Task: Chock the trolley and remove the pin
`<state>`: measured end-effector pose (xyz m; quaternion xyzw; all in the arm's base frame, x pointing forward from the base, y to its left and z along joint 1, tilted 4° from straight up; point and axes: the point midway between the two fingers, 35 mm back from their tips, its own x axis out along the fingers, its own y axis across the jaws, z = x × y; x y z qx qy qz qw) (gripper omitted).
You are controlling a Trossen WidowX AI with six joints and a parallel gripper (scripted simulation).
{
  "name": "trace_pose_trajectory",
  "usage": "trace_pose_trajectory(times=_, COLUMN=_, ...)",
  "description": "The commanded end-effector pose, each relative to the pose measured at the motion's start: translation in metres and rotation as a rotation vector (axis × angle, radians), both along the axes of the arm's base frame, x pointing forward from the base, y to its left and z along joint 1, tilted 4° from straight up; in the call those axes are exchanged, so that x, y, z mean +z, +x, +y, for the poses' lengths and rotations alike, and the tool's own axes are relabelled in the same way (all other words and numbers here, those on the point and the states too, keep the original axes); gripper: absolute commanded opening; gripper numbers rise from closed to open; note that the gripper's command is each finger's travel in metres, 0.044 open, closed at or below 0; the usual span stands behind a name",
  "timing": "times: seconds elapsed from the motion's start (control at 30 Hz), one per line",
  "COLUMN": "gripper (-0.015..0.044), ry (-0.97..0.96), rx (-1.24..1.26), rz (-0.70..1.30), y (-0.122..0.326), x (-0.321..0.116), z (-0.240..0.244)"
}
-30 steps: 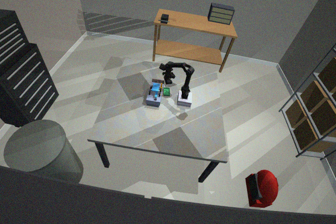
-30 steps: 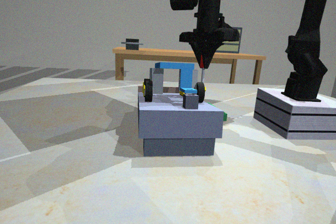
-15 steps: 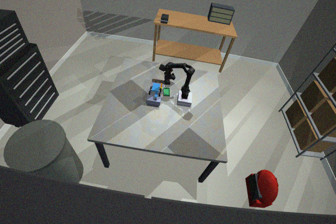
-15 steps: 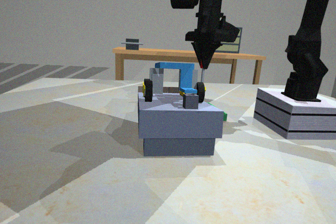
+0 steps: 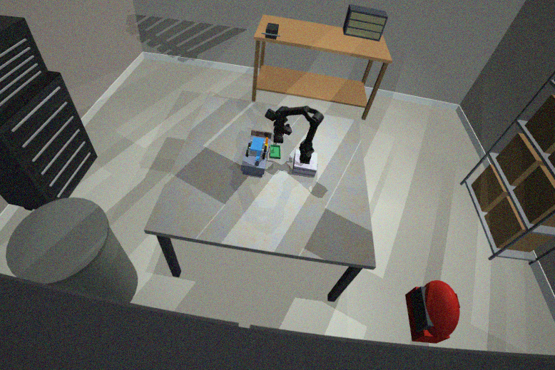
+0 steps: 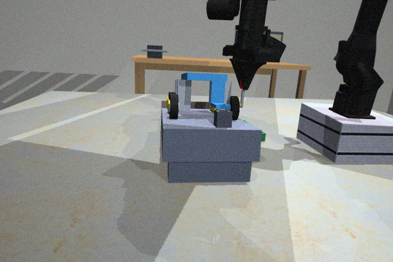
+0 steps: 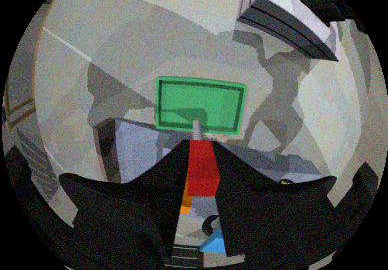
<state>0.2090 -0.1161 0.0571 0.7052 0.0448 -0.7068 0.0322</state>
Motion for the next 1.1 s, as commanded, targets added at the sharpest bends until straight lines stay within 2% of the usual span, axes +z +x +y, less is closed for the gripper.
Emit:
trace_pose_trajectory(times=0.0, gripper=0.0000, ry=-0.054, rx=0.002, rz=0.001, y=-0.001, x=-0.007, z=0.000)
trace_pose_trajectory(times=0.2, gripper=0.0000, ry=-0.135, rx=0.001, rz=-0.010, y=0.000, x=-0.027, z=-0.007)
trace_pose_trajectory(times=0.67, gripper=0.0000, ry=-0.143, rx=0.001, rz=-0.011, y=0.000, x=-0.063, z=-0.024)
trace_pose_trajectory(times=0.9, gripper=0.0184, ry=-0.142, rx=0.001, rz=-0.011, y=0.000, x=-0.063, z=-0.020)
trace_pose_trajectory(times=1.07, gripper=0.0190, ry=-0.142, rx=0.001, rz=-0.011, y=0.000, x=-0.064, z=-0.016)
